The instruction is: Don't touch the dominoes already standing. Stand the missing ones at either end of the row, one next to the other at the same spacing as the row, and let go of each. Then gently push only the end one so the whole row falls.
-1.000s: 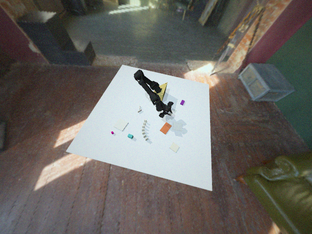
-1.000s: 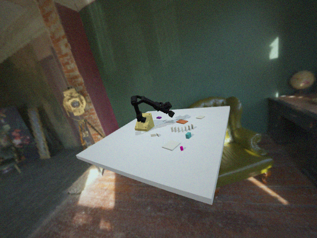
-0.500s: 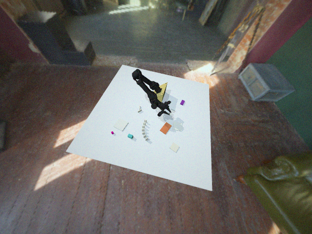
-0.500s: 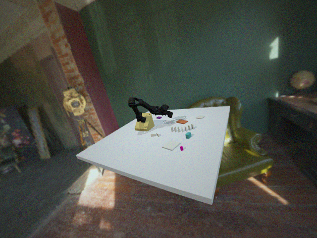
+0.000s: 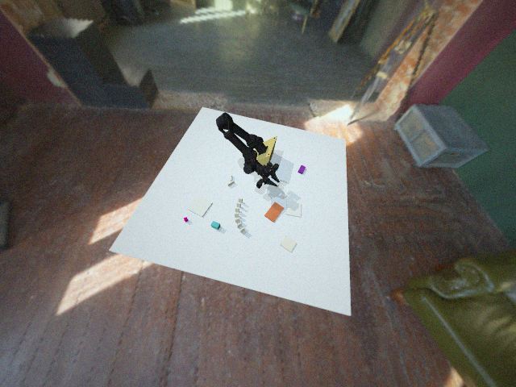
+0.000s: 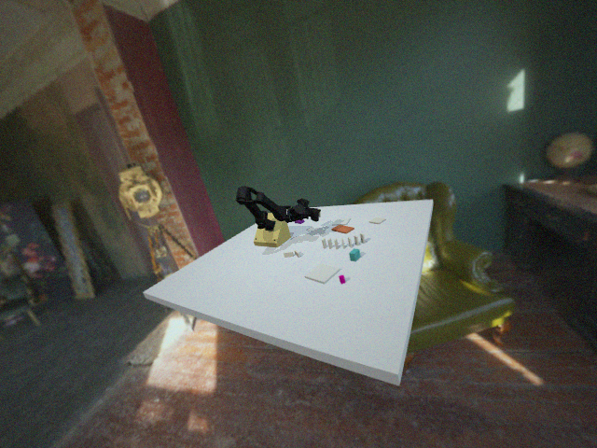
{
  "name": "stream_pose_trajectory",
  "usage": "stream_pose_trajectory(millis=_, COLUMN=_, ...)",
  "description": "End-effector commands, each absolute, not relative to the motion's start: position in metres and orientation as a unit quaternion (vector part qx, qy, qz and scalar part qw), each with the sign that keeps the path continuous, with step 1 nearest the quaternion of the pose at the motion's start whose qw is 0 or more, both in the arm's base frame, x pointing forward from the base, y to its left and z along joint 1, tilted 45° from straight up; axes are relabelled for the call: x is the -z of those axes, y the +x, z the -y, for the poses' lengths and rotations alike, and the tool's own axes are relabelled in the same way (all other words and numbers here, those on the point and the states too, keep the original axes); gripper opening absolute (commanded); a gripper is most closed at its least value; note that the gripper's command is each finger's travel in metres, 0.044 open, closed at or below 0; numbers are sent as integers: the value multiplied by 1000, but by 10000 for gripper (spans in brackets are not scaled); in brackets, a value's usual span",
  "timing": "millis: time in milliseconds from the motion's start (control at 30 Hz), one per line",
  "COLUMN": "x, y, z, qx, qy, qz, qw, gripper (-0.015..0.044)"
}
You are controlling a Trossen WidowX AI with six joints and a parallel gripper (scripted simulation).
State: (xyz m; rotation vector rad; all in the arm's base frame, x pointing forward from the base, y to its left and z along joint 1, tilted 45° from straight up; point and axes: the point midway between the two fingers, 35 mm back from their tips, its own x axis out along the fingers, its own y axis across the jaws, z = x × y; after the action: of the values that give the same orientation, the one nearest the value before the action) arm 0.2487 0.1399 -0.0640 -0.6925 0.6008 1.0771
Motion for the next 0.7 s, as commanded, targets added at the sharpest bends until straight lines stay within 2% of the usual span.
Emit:
stream_pose_trajectory(millis=0, x=52, y=242, z=-137, qx=-500, qy=-325, qz=-231, qw=768, gripper=107)
stream_pose_trajectory(millis=167, x=40, y=236, z=-134, qx=-502, qy=-335, qz=-186, qw=775, gripper=107)
stream_pose_trajectory(millis=667, x=40, y=235, z=-133, qx=-502, qy=-335, qz=-184, qw=775, gripper=107)
